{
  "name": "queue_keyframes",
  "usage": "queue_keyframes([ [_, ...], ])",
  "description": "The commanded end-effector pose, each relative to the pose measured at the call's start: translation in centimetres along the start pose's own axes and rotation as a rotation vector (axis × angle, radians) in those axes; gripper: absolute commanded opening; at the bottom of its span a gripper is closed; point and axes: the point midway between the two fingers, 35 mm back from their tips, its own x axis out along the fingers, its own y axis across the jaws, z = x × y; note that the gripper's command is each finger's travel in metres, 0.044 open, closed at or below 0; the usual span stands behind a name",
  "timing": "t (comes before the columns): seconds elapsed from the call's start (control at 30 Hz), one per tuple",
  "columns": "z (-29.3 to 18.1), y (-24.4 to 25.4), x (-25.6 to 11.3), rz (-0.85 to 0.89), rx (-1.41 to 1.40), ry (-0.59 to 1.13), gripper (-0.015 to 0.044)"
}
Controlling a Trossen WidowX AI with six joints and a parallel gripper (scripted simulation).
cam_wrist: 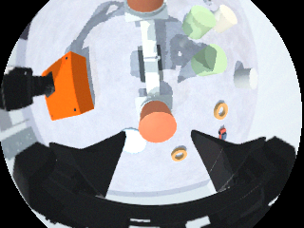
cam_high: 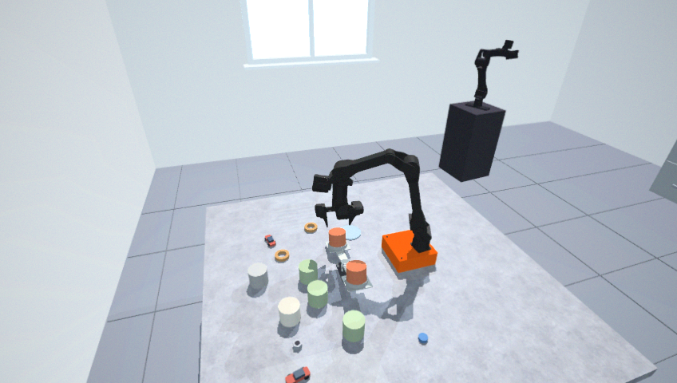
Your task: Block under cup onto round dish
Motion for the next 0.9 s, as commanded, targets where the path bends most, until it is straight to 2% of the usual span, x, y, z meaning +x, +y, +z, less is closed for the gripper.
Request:
queue_keyframes([
  [0.0, -0.8, -0.3, 0.8, 0.03, -0.073, -0.006, 0.044],
  [0.87, -0.8, -0.3, 4.3, 0.03, -0.073, -0.006, 0.044],
])
